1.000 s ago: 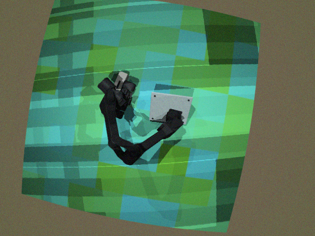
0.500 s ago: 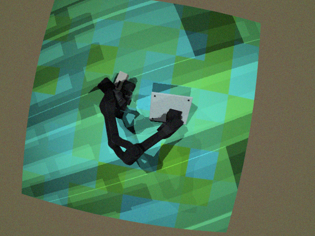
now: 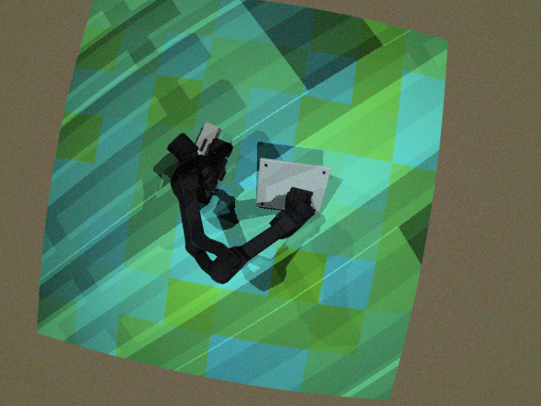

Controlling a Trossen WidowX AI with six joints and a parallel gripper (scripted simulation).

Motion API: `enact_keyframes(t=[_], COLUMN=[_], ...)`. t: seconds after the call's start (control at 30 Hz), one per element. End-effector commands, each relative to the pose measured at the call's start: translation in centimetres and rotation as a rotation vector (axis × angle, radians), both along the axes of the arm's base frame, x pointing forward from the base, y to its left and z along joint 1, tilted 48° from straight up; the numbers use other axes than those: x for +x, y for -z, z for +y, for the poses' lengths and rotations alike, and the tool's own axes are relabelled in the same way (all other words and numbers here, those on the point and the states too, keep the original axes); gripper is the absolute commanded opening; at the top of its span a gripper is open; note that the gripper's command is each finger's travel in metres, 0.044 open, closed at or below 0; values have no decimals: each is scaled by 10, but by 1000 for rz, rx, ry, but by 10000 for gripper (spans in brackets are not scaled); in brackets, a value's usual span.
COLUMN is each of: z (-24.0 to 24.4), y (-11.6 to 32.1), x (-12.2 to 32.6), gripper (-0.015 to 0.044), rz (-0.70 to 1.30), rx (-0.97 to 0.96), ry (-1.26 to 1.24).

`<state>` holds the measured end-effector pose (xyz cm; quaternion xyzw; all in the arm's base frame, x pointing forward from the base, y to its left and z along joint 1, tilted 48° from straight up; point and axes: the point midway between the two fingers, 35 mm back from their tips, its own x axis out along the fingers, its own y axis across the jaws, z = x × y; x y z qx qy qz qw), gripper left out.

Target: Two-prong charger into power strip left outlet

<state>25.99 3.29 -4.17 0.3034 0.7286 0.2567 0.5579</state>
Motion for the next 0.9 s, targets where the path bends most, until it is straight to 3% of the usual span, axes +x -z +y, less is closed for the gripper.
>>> enact_keyframes(t=[0.0, 0.87], z=[0, 0], y=[-1, -1], x=[3, 7], gripper=[0, 0], rz=[-2, -2], rx=[3, 3], ry=[6, 7])
